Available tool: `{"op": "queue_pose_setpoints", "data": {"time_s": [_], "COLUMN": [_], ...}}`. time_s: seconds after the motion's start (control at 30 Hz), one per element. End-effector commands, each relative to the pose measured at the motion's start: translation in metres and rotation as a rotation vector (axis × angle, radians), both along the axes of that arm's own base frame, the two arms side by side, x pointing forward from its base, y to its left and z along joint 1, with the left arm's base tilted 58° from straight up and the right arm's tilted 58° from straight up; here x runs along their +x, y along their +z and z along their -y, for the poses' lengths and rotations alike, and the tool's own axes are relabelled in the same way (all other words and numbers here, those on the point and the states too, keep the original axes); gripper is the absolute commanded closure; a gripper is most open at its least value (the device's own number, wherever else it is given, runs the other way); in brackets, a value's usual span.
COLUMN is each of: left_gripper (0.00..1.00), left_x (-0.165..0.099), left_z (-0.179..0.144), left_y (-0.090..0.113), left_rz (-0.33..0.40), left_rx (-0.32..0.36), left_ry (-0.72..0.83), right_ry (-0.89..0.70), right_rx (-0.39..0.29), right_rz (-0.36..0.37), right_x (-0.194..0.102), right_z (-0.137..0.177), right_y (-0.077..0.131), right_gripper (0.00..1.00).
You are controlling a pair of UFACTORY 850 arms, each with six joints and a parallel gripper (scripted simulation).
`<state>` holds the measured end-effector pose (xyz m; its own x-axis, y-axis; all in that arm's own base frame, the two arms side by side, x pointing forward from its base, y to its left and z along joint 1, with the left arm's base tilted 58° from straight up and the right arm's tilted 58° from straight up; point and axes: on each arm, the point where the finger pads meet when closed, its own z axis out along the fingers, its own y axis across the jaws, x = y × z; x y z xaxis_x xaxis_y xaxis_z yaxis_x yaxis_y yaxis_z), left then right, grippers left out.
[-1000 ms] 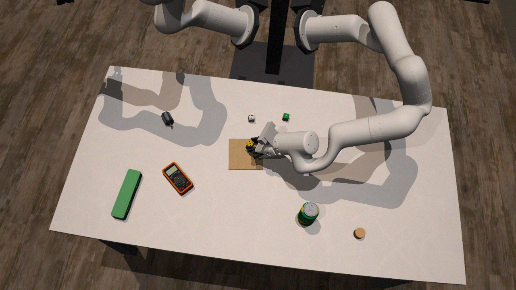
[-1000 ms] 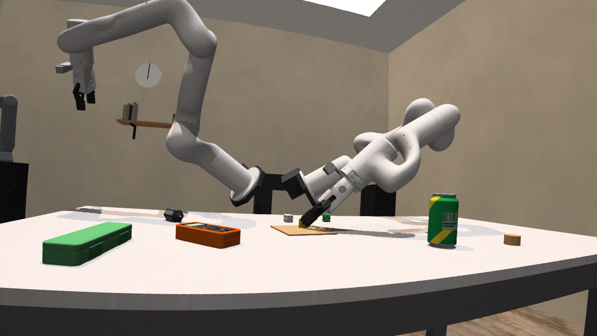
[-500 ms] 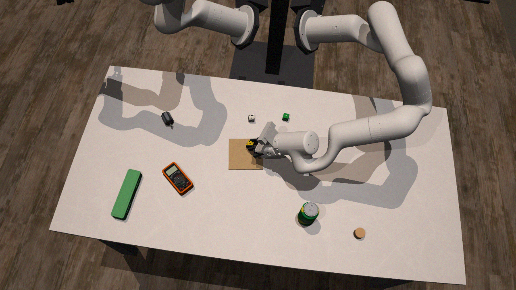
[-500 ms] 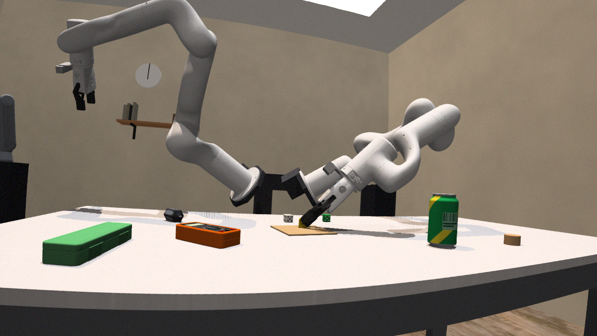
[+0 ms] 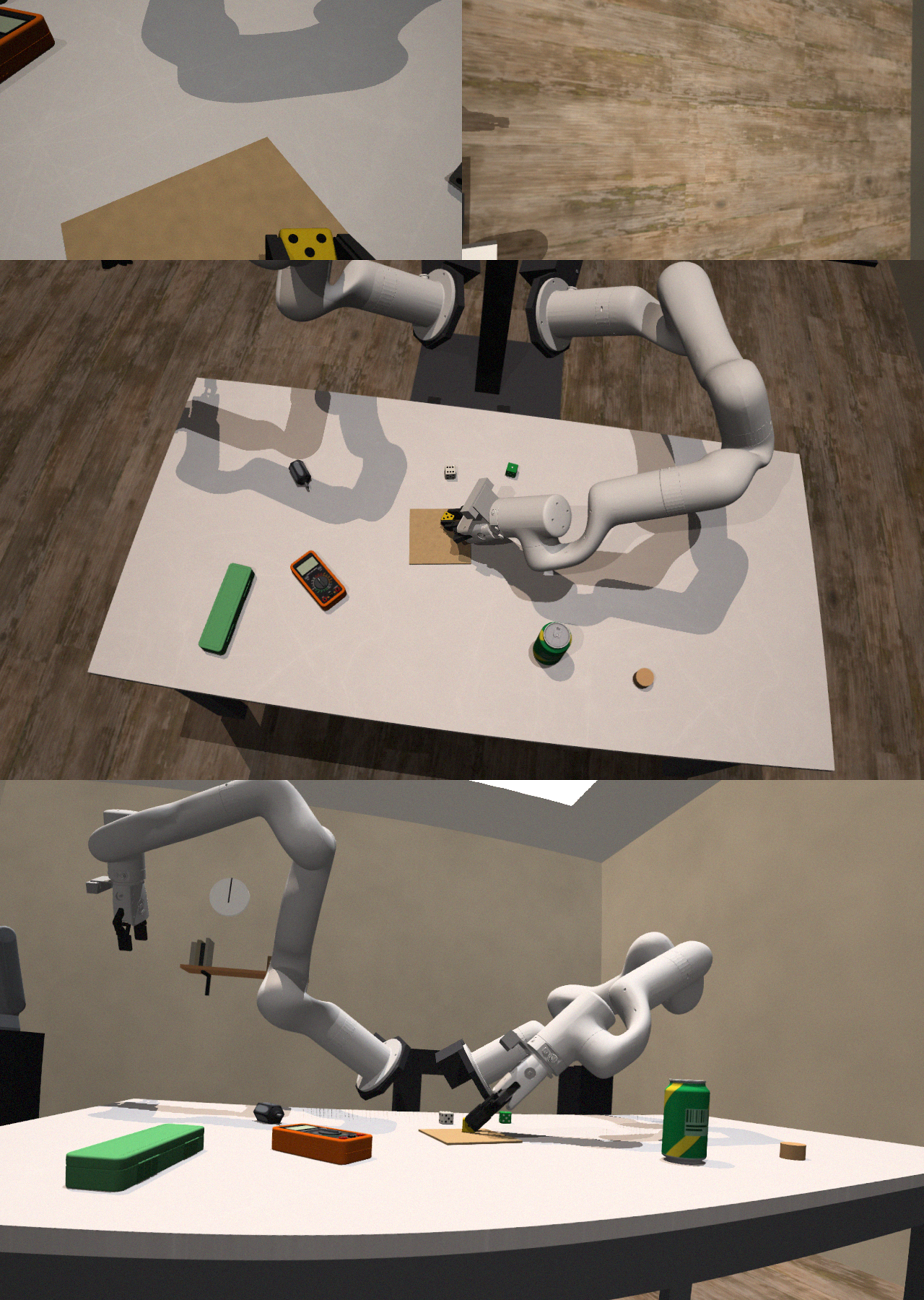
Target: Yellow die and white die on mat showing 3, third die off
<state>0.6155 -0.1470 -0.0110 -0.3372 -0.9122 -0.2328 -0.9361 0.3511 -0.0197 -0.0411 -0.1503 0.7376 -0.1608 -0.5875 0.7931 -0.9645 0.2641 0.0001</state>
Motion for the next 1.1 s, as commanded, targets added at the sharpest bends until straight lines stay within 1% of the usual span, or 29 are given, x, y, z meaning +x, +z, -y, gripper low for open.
{"op": "queue_pose_setpoints", "data": {"time_s": [0.0,0.53,1.07], "left_gripper": [0.78,0.78,0.78], "left_x": [0.000,-0.001,-0.018], "left_z": [0.001,0.004,0.047], "left_y": [0.000,0.003,0.031], "left_rz": [0.001,0.001,0.001], "left_rx": [-0.001,-0.001,-0.001], "left_ry": [-0.001,-0.001,-0.001], "right_ry": [0.000,0.000,0.000], "right_rx": [-0.002,-0.002,-0.002], "right_rz": [0.000,0.000,0.000], "right_x": [0.000,0.000,0.000], "right_z": [0.000,0.000,0.000], "right_y": [0.001,0.001,0.001], "right_gripper": [0.00,0.00,0.00]}}
